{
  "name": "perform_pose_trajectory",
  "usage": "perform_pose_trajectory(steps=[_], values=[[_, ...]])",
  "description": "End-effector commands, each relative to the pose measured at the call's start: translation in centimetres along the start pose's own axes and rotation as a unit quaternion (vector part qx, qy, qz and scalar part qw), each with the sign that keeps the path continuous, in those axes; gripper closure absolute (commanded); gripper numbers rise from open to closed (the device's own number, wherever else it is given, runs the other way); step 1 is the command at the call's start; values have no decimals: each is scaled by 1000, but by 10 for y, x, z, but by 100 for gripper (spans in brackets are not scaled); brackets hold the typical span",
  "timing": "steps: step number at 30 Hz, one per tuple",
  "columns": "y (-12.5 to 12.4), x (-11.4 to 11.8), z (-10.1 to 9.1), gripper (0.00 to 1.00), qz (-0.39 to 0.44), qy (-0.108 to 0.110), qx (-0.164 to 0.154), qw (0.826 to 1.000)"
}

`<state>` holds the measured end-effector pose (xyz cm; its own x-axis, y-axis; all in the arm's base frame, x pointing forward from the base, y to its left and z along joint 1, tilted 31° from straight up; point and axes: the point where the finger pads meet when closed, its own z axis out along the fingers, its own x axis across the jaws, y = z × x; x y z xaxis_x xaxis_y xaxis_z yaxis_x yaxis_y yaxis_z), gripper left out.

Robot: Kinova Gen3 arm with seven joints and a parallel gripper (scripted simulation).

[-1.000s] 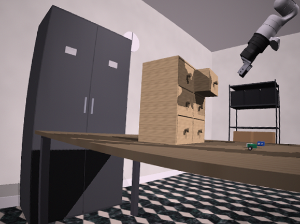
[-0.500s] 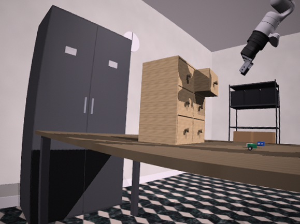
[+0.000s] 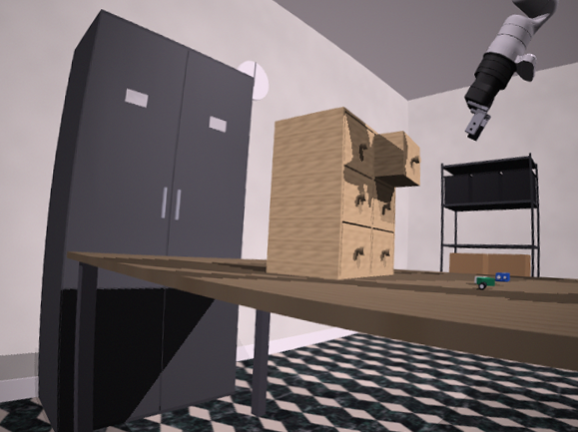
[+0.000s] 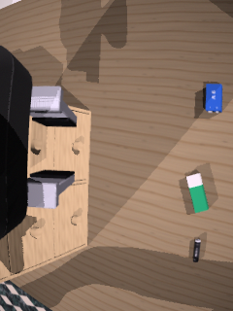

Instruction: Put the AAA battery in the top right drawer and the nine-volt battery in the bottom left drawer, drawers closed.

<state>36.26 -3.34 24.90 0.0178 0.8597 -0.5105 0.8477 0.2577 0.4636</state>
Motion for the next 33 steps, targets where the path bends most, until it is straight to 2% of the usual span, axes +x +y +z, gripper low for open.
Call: perform_pose_trajectory(steps=[1,8,33], values=[[5,-3,-3,33,-1,-7,5,1000],[4,-3,-10,33,-1,-7,27,1000],[2,-3,-46,33,0,-7,141,990]])
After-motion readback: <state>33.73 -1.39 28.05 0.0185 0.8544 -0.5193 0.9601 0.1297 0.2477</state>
